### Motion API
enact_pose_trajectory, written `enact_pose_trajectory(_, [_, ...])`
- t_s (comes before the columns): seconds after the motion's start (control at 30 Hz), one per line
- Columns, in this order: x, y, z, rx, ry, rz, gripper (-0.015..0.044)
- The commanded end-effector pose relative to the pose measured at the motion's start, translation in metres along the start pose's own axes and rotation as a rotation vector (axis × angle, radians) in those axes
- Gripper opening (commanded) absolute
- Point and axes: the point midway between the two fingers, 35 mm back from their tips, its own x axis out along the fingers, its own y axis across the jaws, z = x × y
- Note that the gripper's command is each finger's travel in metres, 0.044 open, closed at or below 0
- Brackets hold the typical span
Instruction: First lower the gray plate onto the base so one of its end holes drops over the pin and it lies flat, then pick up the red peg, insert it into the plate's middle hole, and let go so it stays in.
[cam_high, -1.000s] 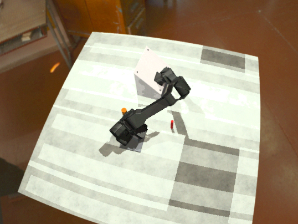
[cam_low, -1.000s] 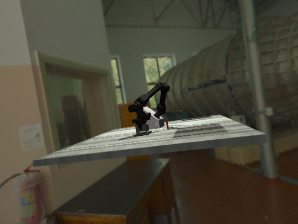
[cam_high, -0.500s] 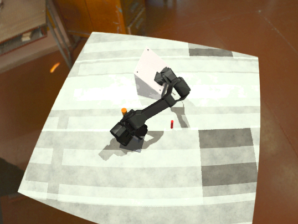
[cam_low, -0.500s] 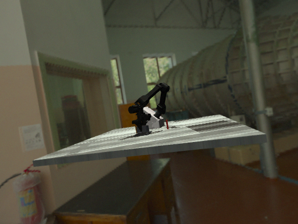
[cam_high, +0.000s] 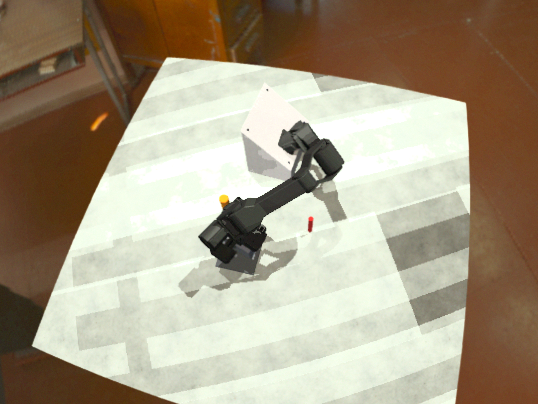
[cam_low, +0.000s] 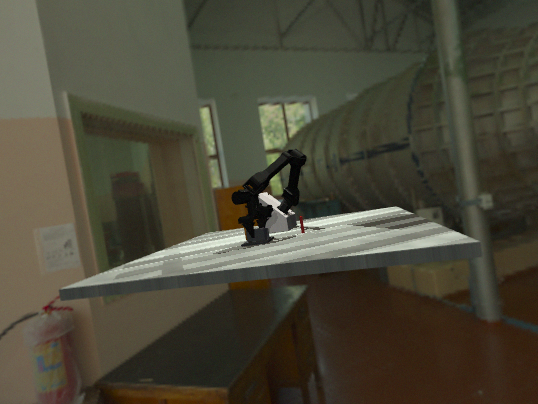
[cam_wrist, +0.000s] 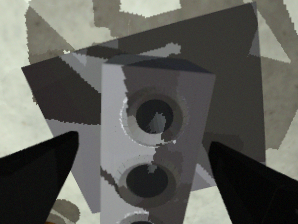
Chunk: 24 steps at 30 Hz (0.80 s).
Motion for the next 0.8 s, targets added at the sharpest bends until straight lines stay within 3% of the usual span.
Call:
enact_pose_trajectory(0.0, [0.000, 0.000, 0.000, -0.002, 0.000, 0.000, 0.0440])
enact_pose_trajectory(0.23, [-0.003, -0.001, 0.000, -0.002, 0.001, -0.001, 0.0440])
enact_pose_trajectory(0.5, [-0.115, -0.001, -0.001, 0.007, 0.001, 0.002, 0.0440])
enact_pose_trajectory(0.77, [-0.118, -0.004, -0.002, 0.020, 0.001, 0.002, 0.0440])
